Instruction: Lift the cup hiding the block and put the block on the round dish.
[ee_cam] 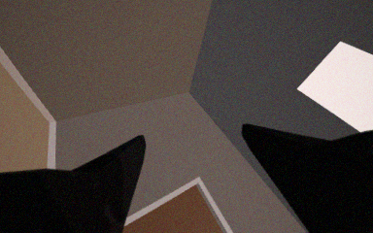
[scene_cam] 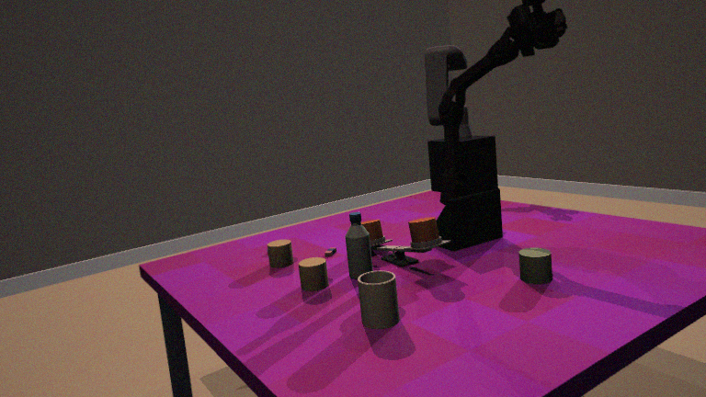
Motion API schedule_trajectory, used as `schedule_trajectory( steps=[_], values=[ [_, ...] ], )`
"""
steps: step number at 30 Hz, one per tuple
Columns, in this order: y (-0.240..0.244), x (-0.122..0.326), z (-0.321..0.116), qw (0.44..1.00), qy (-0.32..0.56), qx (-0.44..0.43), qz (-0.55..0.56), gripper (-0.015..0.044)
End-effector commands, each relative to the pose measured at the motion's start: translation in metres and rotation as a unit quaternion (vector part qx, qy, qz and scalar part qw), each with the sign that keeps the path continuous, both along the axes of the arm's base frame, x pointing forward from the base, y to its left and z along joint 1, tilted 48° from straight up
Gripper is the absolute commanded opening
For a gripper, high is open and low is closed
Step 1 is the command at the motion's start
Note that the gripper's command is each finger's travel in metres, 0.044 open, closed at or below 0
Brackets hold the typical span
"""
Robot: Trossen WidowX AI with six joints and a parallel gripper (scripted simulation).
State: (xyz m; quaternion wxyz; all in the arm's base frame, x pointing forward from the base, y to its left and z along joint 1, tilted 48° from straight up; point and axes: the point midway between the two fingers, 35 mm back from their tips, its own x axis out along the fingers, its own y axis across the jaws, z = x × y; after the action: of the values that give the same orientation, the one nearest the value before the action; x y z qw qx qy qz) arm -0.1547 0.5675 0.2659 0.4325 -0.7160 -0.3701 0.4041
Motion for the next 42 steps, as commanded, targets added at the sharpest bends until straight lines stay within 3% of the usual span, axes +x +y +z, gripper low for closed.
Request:
schedule_trajectory(
  steps=[1, 21, 42],
  values=[
    [0.0, 0.001, -0.001, 1.0, 0.002, 0.0, -0.002, 0.0426],
    [-0.055, 0.135, -0.079, 0.949, 0.197, -0.012, -0.246, 0.044],
    [-0.176, 0.251, -0.135, 0.785, 0.305, 0.078, -0.533, 0.044]
  ],
)
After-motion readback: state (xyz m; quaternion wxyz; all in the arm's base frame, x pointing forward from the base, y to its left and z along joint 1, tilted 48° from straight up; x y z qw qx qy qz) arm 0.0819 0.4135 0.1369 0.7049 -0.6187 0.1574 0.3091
